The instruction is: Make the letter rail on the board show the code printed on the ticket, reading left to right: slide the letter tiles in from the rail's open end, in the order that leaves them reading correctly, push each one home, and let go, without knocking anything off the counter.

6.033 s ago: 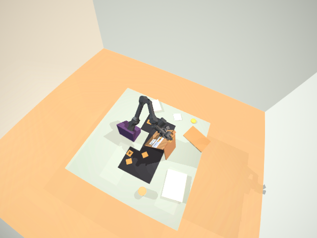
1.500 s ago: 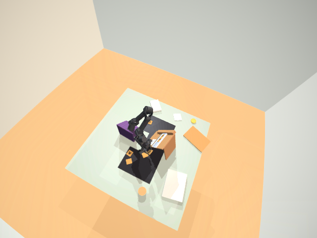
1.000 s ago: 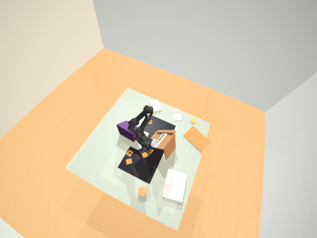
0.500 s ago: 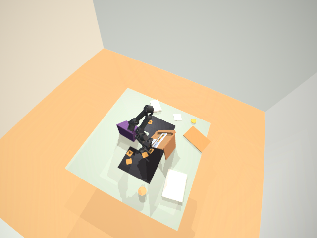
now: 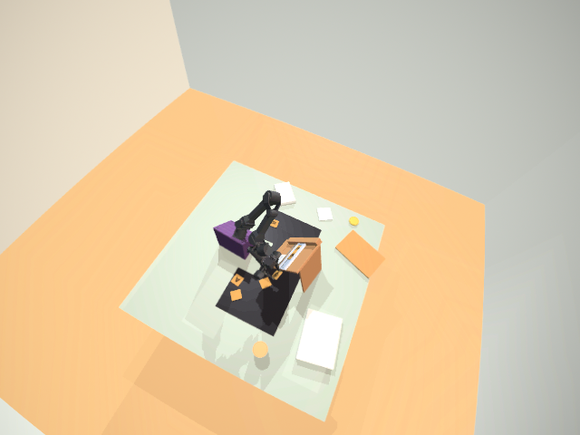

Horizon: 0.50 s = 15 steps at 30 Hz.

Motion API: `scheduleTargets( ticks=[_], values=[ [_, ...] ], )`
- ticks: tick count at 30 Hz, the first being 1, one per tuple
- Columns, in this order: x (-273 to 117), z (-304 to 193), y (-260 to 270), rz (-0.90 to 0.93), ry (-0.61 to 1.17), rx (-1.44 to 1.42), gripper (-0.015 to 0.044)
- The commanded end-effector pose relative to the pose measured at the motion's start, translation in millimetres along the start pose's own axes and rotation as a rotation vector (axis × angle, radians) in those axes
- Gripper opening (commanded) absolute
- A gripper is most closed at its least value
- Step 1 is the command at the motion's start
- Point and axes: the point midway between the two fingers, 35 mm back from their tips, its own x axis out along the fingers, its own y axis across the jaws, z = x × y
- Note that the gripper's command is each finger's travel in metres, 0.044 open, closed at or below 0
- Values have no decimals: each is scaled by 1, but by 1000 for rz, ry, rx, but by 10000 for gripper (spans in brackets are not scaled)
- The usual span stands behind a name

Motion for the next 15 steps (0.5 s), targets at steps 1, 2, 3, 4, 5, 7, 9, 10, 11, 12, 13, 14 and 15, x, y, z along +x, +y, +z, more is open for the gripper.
scheduleTargets(
  ticks=[1,2,3,4,5,7,9,10,11,12,13,14,15],
  values=[
    [-1,0,2,-3,-4,1,0],
    [-1,1,3,-3,-4,1,0],
    [-1,1,3,-3,-3,1,0],
    [-1,1,4,-3,-3,1,0],
    [-1,1,4,-3,-3,1,0],
    [-1,1,5,-3,-3,2,0],
    [0,1,6,-3,-3,2,0],
    [0,1,7,-3,-3,2,0],
    [0,1,7,-3,-3,2,0],
    [0,1,8,-3,-3,2,0],
    [0,1,8,-3,-3,2,0],
    [0,1,9,-3,-3,2,0],
    [0,1,9,-3,-3,2,0]
  ],
)
